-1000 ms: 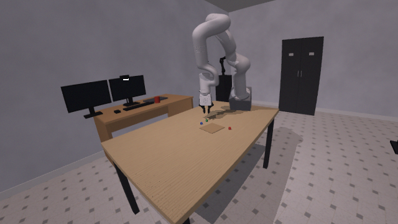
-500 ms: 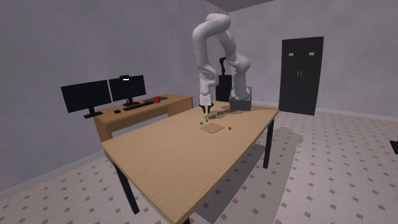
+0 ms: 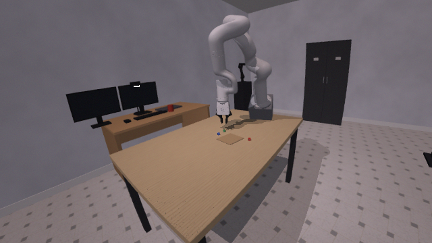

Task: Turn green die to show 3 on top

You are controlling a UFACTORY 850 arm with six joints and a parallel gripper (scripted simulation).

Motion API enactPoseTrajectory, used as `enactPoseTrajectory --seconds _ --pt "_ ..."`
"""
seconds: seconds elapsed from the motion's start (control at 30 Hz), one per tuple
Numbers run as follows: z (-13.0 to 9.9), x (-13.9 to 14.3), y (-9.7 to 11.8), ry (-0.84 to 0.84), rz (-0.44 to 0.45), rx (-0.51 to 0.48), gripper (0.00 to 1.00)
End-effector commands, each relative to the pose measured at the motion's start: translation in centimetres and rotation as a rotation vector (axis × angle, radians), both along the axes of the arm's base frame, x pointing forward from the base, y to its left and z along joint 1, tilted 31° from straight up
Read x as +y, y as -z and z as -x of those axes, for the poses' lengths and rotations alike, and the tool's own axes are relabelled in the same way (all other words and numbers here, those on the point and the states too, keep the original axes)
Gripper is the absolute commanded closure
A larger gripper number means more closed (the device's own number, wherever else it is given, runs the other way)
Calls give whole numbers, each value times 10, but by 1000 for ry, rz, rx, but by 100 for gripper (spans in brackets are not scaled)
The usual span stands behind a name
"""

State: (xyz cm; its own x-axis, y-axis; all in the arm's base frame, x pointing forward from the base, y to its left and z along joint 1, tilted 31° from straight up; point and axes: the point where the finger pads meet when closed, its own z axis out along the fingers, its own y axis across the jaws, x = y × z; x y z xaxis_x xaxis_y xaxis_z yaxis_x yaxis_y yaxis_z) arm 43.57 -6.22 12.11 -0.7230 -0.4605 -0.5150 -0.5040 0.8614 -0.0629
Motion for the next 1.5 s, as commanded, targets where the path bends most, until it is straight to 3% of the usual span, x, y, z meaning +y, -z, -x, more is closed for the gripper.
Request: enactPoseTrajectory --seconds 0.0,1.47 --pt "-1 0 1 0 0 -1 69" --pt "-24 10 41 0 0 -1 69"
